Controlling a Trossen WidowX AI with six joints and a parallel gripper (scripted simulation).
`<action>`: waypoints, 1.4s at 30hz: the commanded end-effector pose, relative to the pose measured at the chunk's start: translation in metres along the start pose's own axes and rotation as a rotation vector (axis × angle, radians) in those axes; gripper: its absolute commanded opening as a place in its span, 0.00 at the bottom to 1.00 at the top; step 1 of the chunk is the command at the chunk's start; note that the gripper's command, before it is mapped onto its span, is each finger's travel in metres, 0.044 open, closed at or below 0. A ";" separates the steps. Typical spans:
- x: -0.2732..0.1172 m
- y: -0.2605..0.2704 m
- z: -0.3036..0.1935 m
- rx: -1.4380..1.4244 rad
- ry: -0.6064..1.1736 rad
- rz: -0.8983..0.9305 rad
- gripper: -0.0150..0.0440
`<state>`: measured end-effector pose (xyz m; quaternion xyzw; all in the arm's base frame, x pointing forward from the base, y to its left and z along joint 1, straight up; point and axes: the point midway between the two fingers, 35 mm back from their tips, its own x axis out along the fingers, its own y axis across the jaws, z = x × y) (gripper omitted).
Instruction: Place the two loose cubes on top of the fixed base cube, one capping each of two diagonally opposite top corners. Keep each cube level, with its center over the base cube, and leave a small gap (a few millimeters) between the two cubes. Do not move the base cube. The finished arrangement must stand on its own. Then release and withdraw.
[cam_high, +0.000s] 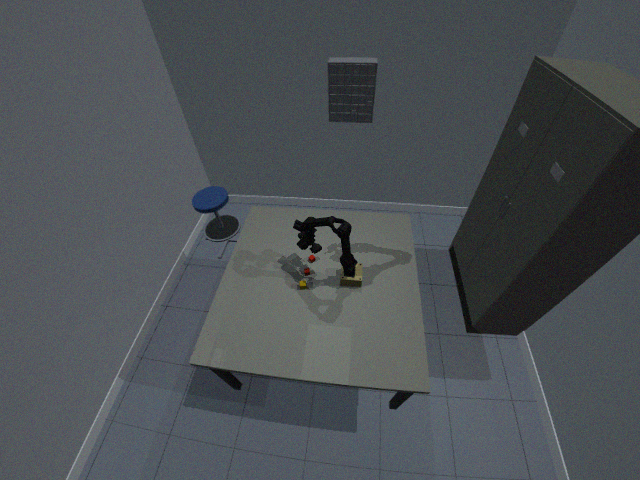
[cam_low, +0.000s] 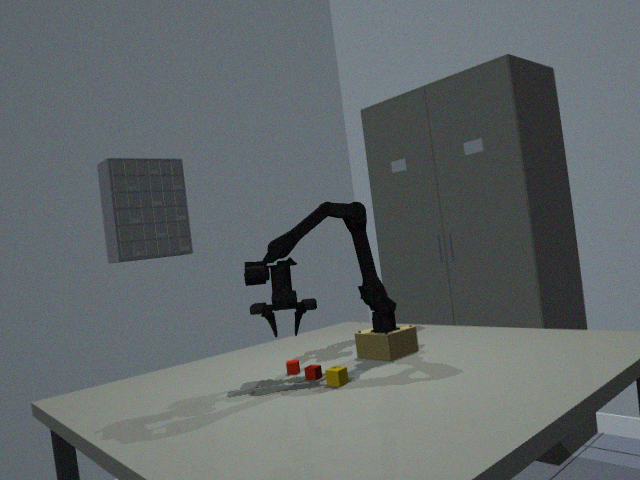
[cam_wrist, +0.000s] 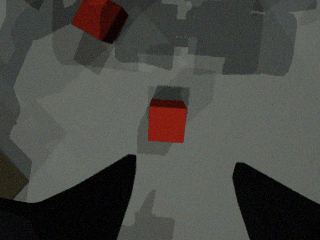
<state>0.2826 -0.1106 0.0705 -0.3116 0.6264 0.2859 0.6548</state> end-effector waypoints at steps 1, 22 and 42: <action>0.036 0.007 -0.003 -0.007 0.015 0.027 0.70; 0.071 0.008 -0.004 -0.007 0.015 0.027 0.70; 0.090 0.009 -0.004 -0.007 0.015 0.027 0.43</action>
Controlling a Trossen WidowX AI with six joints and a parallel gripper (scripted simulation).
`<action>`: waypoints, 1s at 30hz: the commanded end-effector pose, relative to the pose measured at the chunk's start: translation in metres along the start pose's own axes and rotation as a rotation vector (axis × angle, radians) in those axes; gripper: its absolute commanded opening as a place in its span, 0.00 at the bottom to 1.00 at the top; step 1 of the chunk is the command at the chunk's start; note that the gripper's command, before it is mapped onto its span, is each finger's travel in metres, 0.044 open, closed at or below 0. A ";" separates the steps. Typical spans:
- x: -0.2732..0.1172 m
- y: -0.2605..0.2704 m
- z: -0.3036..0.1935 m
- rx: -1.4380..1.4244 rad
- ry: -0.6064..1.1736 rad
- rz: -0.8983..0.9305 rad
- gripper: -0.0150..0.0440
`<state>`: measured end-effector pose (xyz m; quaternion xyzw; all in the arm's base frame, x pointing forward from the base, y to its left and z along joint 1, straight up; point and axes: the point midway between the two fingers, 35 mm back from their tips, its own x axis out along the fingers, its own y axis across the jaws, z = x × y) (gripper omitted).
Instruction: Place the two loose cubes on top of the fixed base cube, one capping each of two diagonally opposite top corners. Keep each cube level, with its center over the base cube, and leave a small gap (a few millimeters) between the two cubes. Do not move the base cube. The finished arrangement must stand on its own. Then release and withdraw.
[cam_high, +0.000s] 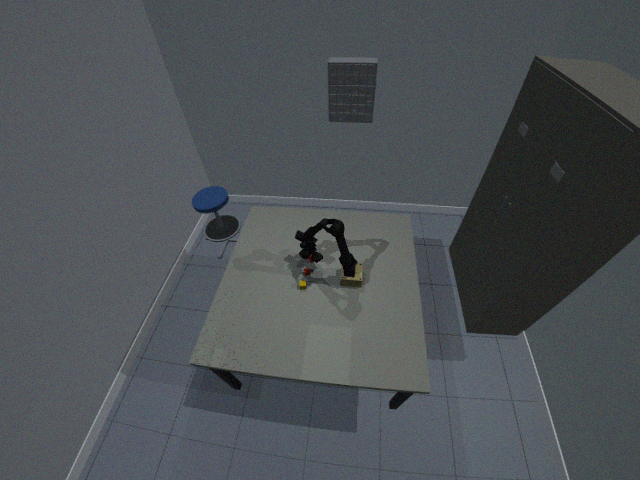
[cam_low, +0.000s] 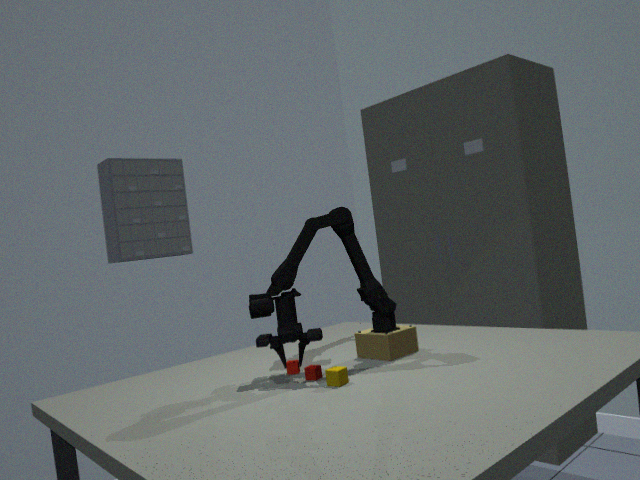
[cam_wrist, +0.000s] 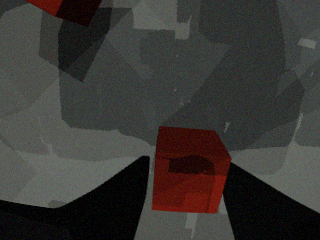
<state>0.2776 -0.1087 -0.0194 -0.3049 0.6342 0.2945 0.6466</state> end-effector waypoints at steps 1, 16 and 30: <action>0.000 0.000 -0.001 -0.004 0.003 -0.002 0.43; -0.037 -0.005 0.001 -0.004 0.003 -0.003 0.43; -0.082 -0.004 0.001 -0.004 0.003 -0.003 0.43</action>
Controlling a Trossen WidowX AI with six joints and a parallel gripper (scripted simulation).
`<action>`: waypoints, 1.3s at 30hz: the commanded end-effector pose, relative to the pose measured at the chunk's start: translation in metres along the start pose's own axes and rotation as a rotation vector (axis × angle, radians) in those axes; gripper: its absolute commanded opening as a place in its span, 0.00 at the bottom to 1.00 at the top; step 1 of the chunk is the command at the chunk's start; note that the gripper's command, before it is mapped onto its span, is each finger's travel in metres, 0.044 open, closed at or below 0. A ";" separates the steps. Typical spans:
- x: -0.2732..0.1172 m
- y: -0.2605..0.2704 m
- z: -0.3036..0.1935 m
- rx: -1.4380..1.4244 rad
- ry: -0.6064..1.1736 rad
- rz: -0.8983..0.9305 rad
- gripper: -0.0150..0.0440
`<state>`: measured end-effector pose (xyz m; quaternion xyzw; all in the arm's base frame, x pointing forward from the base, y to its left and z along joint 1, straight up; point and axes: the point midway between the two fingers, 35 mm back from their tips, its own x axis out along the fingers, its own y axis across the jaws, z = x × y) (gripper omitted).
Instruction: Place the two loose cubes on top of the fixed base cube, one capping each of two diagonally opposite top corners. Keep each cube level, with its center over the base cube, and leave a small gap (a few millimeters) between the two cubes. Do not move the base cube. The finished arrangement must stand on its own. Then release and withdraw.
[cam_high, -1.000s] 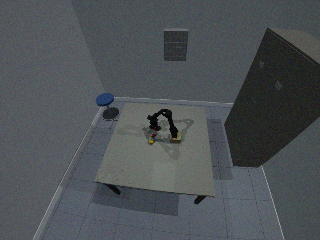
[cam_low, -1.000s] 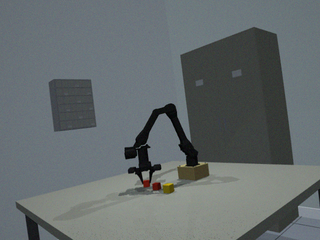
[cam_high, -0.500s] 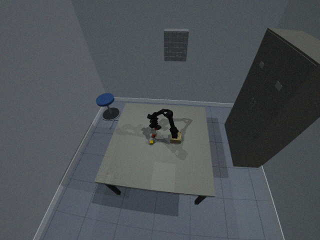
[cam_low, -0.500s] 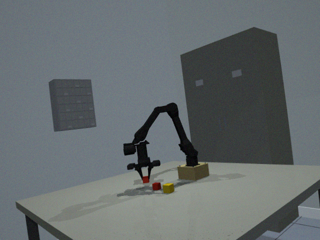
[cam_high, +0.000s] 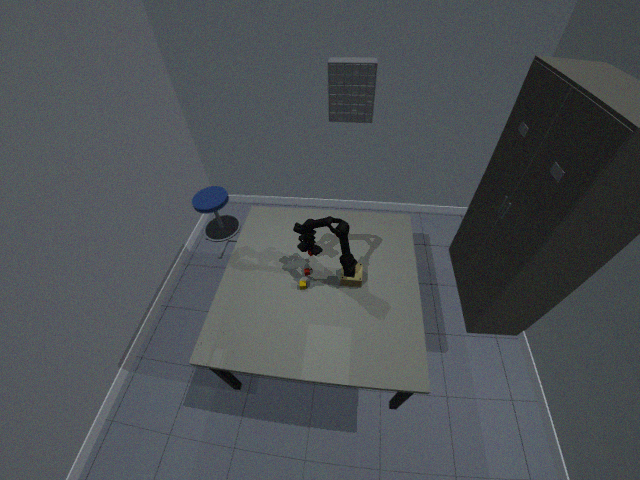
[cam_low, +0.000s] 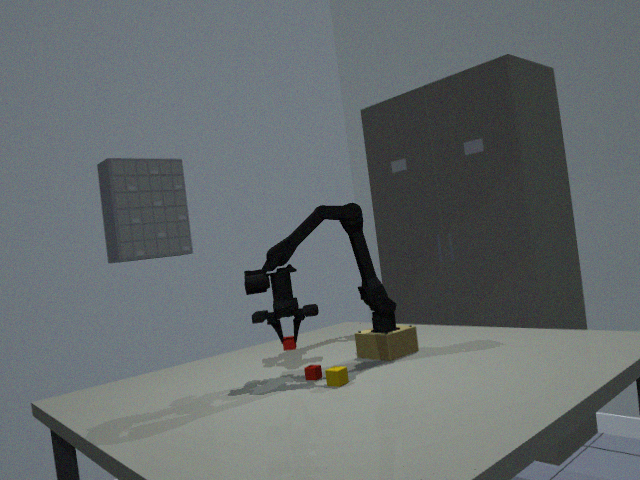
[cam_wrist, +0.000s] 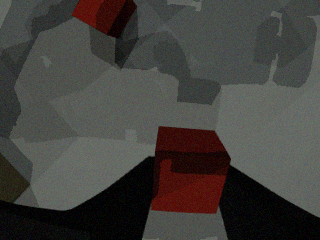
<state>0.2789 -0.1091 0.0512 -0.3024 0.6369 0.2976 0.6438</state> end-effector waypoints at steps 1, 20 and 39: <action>-0.015 -0.001 0.000 -0.003 0.000 -0.013 0.43; -0.034 0.010 0.024 0.167 -0.003 -0.012 0.43; -0.023 0.033 0.079 0.547 -0.010 -0.008 0.43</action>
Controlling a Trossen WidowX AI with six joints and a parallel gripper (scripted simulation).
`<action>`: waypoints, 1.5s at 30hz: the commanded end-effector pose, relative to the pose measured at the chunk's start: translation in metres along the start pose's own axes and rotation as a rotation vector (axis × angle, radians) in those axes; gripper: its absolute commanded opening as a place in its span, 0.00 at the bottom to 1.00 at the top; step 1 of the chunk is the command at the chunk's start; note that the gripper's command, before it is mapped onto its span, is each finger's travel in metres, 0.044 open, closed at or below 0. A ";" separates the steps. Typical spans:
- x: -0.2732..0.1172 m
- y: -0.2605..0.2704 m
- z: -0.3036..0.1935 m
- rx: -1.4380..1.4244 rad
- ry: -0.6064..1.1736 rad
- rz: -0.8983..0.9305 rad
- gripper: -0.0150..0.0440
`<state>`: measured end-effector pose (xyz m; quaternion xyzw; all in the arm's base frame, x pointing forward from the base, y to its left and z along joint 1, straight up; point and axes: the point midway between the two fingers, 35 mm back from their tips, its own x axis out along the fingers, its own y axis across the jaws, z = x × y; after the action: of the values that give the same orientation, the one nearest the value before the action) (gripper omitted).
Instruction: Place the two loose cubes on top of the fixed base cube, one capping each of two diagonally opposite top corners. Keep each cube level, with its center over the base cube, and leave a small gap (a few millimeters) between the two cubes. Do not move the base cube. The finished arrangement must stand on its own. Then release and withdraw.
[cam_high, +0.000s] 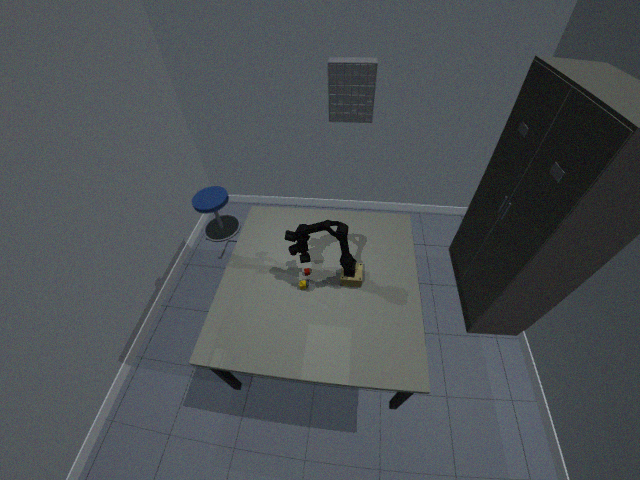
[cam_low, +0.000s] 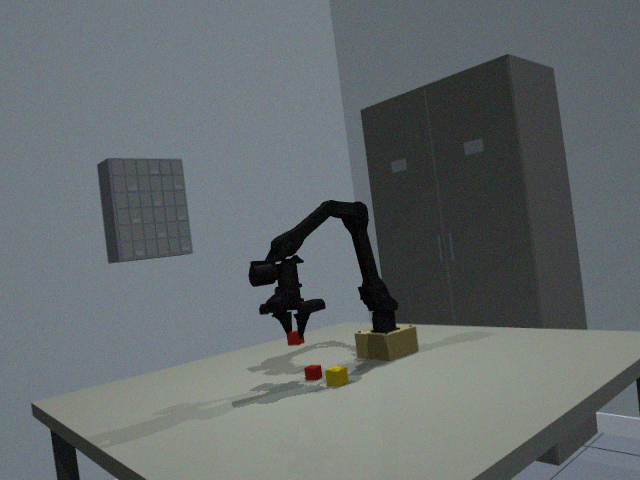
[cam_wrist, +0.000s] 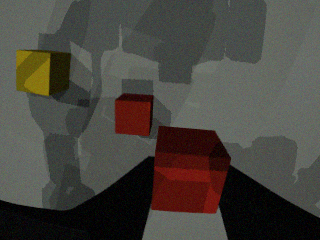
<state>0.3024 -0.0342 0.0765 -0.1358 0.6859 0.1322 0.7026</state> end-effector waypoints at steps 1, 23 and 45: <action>0.002 0.009 0.006 0.072 0.001 -0.002 0.43; 0.015 0.073 0.036 0.512 -0.001 0.003 0.43; 0.025 0.129 0.049 0.862 0.001 0.008 0.43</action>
<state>0.3000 0.1035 0.0515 0.1666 0.6816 -0.1570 0.6949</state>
